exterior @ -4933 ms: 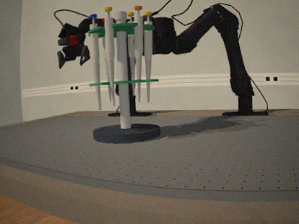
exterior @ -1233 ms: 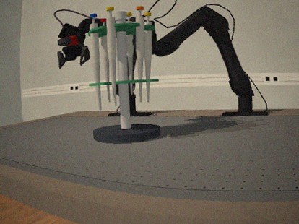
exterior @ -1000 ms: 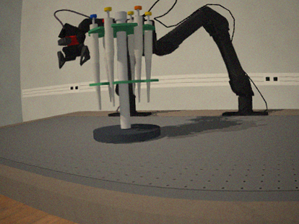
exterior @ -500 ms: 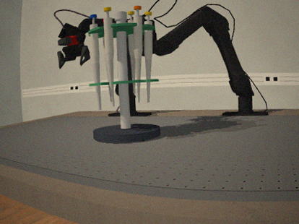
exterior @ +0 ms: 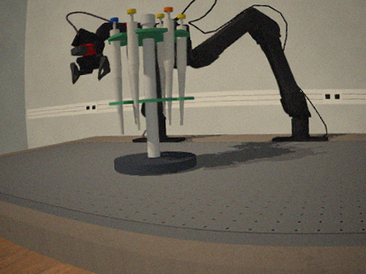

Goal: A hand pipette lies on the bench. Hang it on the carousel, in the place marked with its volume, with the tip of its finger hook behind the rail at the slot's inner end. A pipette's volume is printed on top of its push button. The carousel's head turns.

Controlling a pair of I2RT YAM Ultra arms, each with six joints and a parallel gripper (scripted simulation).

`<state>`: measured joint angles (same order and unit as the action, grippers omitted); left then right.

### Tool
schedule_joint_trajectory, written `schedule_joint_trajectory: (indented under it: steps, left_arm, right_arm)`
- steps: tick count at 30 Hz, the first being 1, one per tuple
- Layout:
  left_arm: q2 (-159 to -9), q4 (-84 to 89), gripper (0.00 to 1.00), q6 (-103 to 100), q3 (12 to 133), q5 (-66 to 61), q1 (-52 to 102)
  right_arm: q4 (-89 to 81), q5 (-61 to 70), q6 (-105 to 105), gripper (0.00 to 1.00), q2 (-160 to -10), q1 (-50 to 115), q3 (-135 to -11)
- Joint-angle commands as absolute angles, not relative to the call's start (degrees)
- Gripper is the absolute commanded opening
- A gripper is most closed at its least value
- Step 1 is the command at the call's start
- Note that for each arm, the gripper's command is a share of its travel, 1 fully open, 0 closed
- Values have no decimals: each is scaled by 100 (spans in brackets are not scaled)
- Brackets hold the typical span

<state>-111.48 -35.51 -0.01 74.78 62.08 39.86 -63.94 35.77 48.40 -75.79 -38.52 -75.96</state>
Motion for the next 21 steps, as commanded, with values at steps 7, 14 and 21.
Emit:
schedule_joint_trajectory:
  steps: [7, 14, 21]
  left_arm:
    - [-10943, -3580, 12, 2, 7672, 6316, 3917]
    - [-11271, -3487, 12, 17, 7839, 6549, 4068]
    - [-11782, -3319, 12, 24, 8570, 7515, 4167]
  right_arm:
    - [-6317, 3710, 4908, 100, -7547, -3906, -7686]
    - [-6317, 3710, 4908, 100, -7547, -3906, -7686]
    - [-6317, 3710, 4908, 100, -7547, -3906, -7686]
